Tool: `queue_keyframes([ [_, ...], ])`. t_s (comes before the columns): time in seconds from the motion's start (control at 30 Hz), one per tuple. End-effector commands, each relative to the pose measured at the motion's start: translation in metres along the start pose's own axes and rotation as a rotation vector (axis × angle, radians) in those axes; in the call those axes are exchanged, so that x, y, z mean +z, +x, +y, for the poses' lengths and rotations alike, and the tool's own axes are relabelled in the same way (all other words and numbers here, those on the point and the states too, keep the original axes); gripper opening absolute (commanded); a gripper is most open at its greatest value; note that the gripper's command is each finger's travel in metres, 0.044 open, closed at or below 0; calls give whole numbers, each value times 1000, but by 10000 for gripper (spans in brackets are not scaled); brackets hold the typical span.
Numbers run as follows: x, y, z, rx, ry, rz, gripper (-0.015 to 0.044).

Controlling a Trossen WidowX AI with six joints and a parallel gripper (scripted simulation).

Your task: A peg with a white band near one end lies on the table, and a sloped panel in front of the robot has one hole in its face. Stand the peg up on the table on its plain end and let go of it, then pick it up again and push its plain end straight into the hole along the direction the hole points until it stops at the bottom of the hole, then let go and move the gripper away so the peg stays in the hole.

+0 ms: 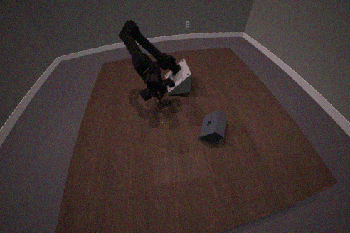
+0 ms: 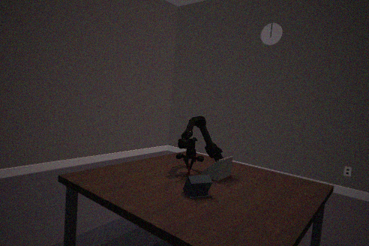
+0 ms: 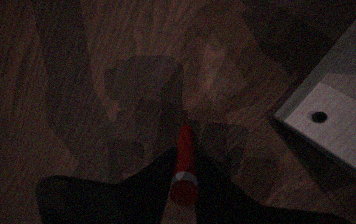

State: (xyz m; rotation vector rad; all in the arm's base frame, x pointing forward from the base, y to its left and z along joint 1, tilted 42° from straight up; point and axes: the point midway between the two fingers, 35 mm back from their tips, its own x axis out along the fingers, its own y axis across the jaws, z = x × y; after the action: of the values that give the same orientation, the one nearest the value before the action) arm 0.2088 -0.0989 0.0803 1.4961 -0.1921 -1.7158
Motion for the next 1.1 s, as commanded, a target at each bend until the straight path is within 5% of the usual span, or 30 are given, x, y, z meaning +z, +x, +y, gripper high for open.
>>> queue_keyframes([
  [0.0, 0, 0, 0, 0, 2, -1, 0],
  [0.83, -5, -77, -2, -1, -3, -4, 0],
  [1.07, -11, -77, -5, -33, 7, 13, 0],
])
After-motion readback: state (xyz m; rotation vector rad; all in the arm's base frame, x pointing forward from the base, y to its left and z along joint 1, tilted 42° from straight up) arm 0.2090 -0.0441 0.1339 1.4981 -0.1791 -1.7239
